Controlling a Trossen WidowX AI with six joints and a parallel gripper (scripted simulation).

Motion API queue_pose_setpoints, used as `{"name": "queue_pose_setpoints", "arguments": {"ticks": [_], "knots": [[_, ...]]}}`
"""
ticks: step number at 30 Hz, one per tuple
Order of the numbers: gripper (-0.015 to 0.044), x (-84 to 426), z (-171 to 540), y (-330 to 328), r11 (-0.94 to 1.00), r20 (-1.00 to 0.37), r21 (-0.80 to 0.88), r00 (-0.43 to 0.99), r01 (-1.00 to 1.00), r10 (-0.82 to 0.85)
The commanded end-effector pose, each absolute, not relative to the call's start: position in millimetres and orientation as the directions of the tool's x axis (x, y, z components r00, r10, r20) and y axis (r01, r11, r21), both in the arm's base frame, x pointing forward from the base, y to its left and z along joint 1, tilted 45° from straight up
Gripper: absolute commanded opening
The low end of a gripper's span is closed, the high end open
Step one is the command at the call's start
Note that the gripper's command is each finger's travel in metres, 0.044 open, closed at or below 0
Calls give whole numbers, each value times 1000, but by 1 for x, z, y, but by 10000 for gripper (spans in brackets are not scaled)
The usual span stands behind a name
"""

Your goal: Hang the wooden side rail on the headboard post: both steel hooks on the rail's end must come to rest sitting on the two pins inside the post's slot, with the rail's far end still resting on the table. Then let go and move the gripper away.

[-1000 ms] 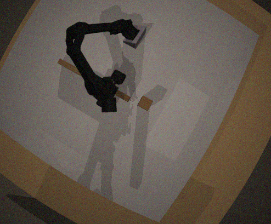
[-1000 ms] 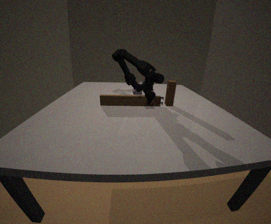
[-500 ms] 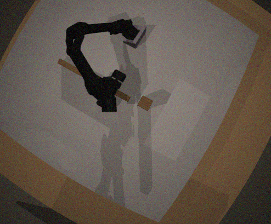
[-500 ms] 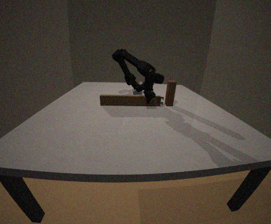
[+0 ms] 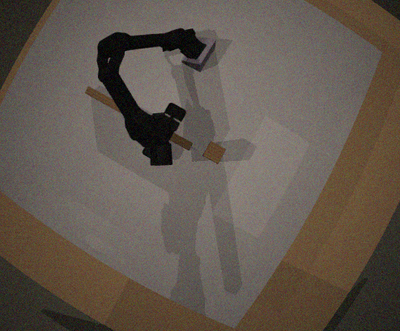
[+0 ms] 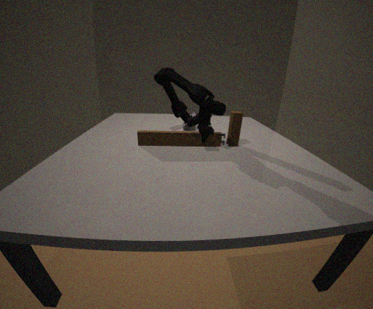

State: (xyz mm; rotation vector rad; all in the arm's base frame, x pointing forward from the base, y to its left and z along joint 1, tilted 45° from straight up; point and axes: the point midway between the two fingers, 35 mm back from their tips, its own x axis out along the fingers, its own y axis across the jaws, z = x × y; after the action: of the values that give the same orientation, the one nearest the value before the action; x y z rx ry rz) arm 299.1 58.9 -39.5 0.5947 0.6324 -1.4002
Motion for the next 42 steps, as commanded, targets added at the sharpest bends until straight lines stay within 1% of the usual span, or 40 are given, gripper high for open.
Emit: {"name": "queue_pose_setpoints", "arguments": {"ticks": [1, 42], "knots": [[0, 296, -39, 58, 83, -711, 5, 62, 997, -701], [0, 279, -39, 57, 83, -711, 4, 62, 997, -701]]}}
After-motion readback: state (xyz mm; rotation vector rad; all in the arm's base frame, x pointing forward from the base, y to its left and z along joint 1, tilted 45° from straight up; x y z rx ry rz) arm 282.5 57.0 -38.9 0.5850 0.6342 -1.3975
